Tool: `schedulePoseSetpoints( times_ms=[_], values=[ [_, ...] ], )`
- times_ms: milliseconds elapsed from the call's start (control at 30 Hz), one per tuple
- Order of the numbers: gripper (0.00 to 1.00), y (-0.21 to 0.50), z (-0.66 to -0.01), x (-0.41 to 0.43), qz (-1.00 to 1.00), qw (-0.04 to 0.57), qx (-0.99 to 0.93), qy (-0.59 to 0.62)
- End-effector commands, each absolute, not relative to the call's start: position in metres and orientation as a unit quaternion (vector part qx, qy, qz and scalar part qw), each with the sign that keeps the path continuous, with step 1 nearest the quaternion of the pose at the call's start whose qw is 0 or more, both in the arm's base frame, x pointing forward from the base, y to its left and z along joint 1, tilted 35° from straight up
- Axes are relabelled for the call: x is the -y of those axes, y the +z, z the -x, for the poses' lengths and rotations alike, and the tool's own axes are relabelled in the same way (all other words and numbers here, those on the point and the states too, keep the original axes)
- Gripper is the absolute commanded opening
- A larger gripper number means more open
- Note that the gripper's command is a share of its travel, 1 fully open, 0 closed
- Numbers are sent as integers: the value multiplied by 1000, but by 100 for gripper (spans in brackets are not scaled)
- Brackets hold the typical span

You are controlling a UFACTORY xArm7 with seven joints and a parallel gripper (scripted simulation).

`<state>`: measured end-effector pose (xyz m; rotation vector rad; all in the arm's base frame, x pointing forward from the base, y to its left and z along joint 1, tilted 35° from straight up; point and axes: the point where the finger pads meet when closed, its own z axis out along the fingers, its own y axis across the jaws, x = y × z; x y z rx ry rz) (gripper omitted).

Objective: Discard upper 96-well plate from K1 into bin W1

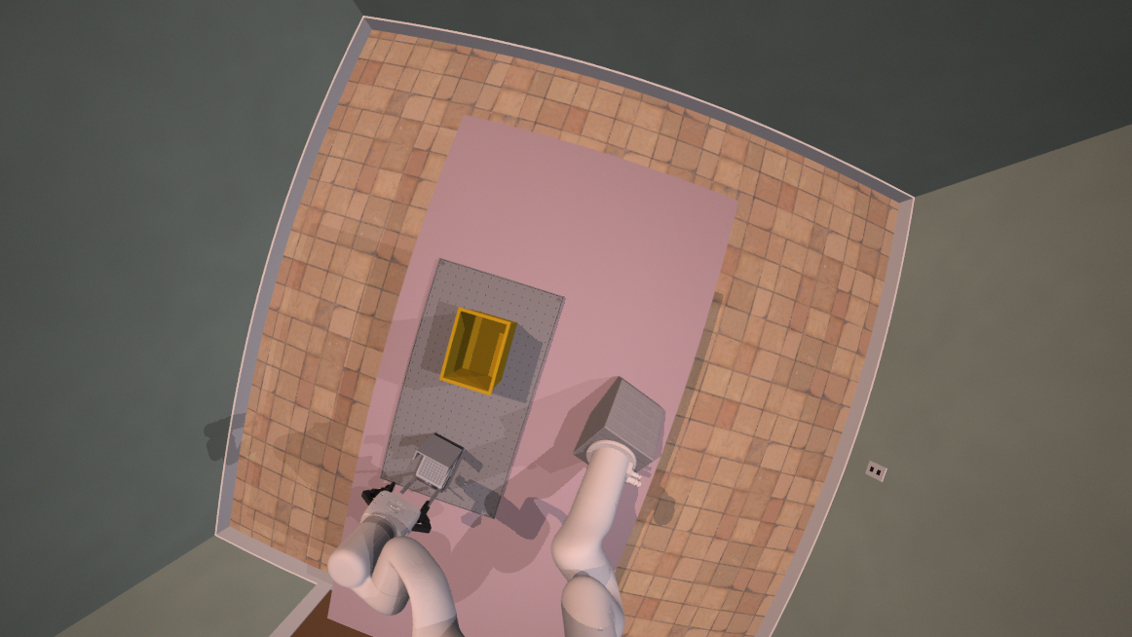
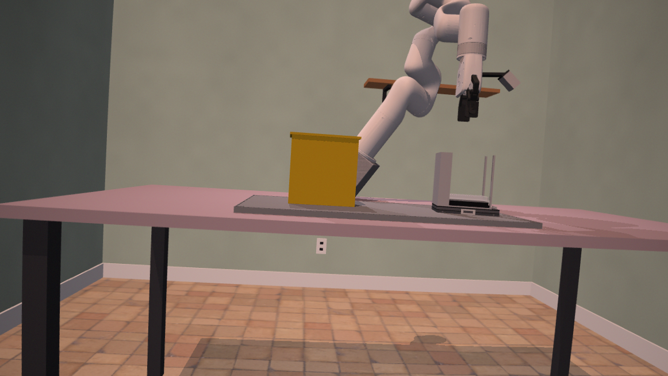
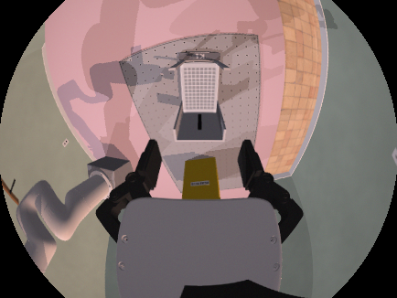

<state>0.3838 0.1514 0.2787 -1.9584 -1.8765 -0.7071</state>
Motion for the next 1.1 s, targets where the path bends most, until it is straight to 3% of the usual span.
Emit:
schedulePoseSetpoints(
  times_ms=[0, 1067],
  values=[
    [100, 275, -385, -154, 689, 168, 659, -250],
    [100, 237, -391, -180, 689, 168, 659, -250]
  ],
)
